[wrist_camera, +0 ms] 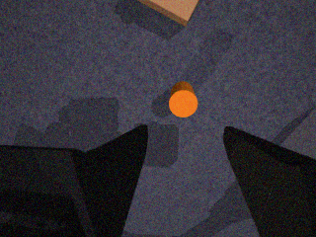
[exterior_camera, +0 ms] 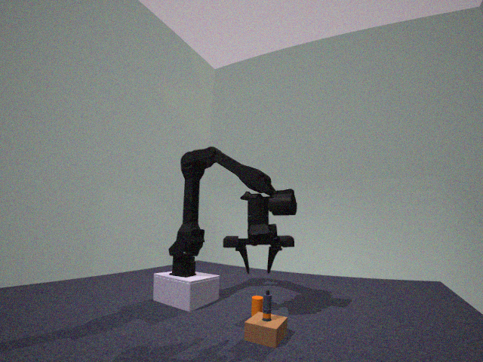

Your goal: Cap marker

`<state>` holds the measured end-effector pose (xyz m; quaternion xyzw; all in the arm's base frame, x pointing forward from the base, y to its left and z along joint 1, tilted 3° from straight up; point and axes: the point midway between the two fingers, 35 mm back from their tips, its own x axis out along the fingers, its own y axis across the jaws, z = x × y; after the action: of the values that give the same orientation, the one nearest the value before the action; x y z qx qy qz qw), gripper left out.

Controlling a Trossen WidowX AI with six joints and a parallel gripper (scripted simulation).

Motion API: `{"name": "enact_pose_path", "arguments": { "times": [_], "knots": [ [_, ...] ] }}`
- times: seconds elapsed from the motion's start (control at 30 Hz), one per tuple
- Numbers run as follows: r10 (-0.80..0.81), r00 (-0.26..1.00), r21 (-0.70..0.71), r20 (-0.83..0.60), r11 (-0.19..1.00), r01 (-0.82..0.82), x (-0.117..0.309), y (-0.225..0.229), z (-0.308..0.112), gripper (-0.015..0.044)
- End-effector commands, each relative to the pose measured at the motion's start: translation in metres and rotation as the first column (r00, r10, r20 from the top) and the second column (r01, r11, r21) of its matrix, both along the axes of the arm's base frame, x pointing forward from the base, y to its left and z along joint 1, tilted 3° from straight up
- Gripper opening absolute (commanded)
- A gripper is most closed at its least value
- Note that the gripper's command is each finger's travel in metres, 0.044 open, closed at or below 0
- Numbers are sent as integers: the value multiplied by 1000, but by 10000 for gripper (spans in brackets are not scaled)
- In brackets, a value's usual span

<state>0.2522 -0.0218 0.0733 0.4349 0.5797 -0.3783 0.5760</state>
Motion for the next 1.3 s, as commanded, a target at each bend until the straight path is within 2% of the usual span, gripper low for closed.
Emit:
{"name": "enact_pose_path", "arguments": {
  "times": [0.0, 0.07, 0.2, 1.27],
  "knots": [
    [-8, 999, -13, -32, 1000, 8, -4, 3, -2, 252],
    [-8, 999, -13, -32, 1000, 8, -3, 3, -5, 252],
    [-8, 999, -13, -32, 1000, 8, -2, 5, -37, 252],
    [-8, 999, -13, -32, 1000, 8, 1, 7, -85, 252]
  ]
}}
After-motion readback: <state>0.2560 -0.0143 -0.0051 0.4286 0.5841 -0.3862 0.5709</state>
